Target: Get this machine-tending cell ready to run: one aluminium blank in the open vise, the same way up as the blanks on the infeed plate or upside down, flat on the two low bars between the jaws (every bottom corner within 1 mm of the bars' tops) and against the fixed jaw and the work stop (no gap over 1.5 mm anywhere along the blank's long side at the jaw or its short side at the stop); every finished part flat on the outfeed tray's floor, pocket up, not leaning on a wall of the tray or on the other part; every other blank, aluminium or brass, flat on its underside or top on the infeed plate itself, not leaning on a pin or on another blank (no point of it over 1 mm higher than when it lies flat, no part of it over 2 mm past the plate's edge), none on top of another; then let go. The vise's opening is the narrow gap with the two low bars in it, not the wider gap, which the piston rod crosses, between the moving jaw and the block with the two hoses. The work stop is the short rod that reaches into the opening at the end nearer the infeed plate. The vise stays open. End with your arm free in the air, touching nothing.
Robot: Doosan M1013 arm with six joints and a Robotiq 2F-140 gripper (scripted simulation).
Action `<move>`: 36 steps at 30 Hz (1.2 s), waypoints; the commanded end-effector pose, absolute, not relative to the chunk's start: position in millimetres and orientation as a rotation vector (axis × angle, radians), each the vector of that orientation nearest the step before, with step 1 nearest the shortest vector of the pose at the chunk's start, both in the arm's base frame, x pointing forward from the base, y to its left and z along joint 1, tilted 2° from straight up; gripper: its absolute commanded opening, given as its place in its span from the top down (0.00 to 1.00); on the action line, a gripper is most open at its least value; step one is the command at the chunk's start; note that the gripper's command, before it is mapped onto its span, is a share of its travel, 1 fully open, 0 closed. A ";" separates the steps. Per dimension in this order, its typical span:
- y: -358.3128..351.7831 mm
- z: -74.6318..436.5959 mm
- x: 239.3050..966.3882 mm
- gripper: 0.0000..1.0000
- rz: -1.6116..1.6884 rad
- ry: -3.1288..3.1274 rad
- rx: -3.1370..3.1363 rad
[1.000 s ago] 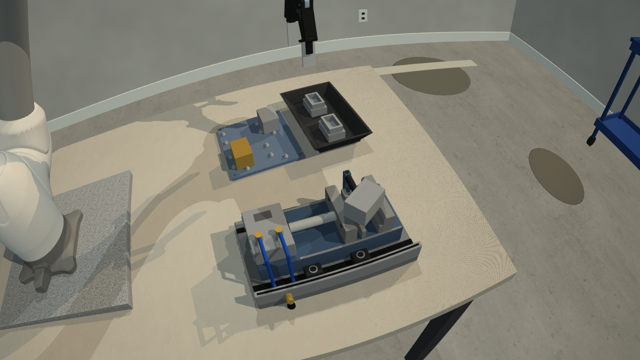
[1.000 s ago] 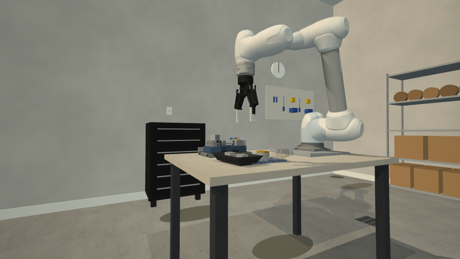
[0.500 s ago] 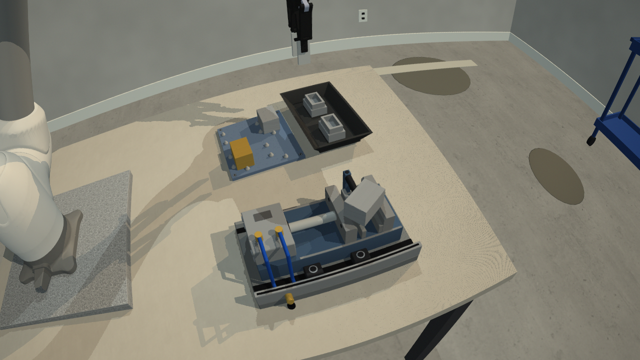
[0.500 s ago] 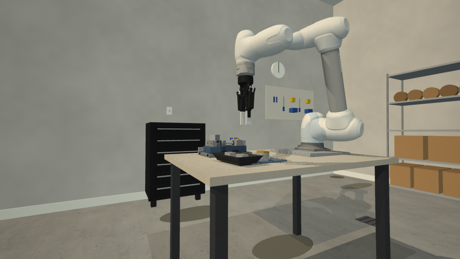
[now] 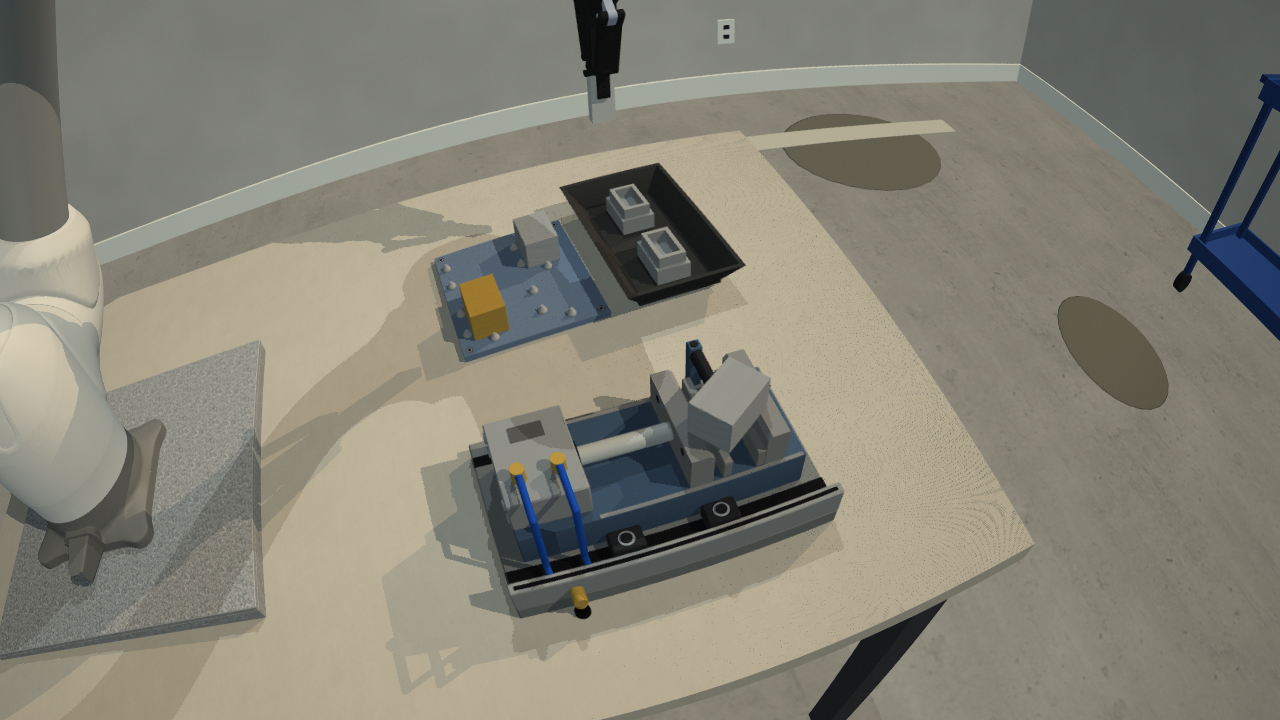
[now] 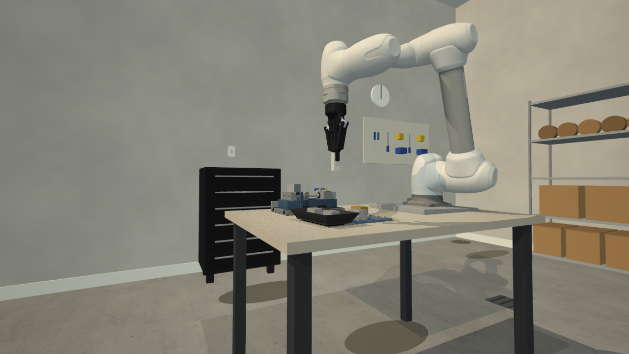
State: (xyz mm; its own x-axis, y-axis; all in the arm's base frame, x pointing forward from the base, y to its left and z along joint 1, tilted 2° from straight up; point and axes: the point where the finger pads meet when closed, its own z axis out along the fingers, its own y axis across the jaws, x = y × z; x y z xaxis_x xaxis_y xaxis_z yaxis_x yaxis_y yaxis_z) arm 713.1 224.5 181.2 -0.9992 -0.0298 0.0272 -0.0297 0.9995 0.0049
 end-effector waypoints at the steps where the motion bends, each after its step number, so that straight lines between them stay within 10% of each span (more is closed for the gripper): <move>1: 224.5 181.2 713.1 1.00 -0.007 -3.114 0.046; 36: 224.1 134.7 711.5 1.00 -0.007 -3.114 0.046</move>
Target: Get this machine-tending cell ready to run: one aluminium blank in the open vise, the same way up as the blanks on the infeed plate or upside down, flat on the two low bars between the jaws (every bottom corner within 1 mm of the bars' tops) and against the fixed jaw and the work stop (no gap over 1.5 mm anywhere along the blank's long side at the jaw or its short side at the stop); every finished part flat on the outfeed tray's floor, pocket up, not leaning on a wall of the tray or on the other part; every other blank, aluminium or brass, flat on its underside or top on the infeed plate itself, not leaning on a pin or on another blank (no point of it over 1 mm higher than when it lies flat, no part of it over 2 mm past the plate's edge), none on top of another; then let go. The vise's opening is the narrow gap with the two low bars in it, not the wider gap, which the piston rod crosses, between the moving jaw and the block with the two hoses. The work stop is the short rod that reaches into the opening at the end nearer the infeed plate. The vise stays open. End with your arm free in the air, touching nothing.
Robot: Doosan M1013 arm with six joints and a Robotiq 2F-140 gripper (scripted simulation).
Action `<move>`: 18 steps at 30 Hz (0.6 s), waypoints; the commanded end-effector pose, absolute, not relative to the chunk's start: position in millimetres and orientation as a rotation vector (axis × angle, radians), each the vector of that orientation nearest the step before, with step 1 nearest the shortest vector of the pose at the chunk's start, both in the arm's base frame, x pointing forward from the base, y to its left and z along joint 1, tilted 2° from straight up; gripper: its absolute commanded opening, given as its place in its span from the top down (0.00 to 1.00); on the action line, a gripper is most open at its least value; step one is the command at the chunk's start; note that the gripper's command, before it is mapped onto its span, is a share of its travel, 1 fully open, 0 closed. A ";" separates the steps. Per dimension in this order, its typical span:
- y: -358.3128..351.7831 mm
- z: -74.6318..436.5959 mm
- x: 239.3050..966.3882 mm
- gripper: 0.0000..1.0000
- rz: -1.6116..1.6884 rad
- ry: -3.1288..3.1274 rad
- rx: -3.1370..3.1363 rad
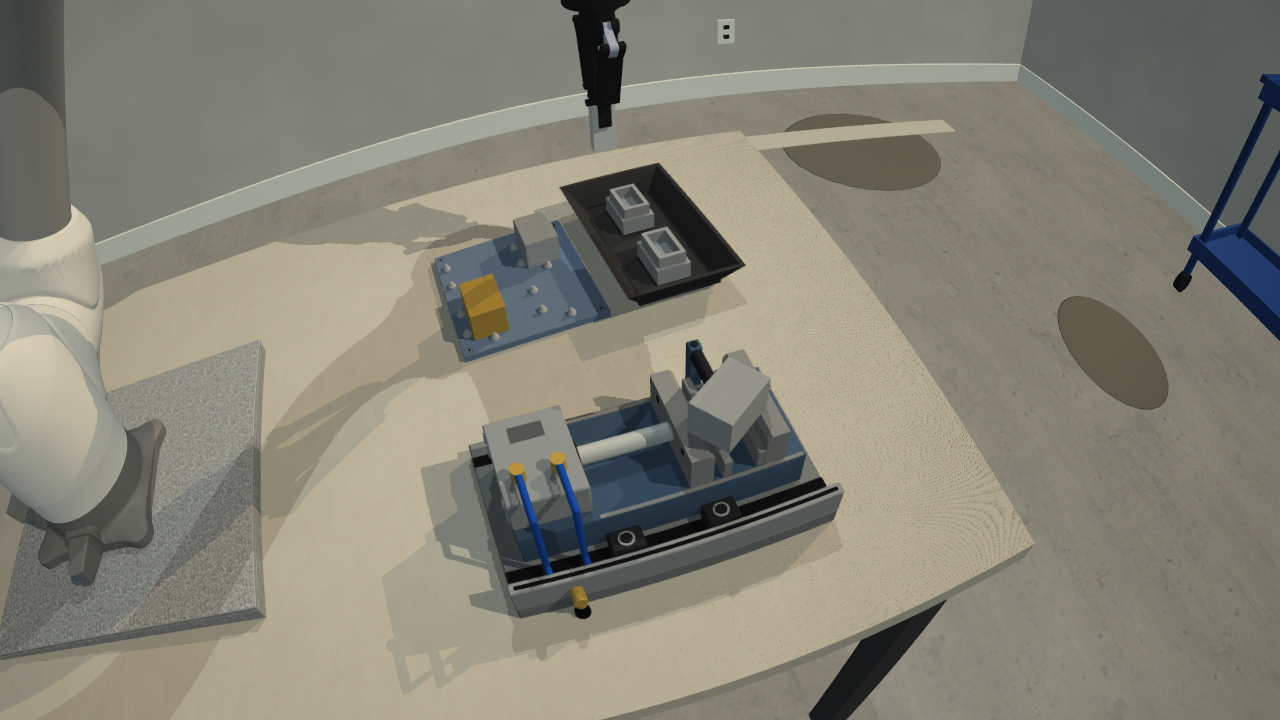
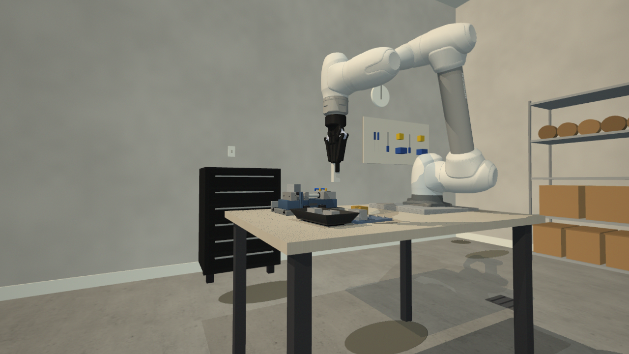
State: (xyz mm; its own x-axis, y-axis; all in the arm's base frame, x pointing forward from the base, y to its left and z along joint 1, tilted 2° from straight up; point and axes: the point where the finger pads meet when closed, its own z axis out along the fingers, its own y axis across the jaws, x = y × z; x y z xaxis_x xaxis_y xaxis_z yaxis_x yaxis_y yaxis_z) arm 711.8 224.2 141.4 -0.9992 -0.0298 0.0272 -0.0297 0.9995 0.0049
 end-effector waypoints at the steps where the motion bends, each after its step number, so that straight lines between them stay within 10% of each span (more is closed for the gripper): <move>1: 224.1 132.7 711.5 1.00 -0.007 -3.114 0.046; 18: 223.9 111.7 710.8 1.00 -0.007 -3.114 0.046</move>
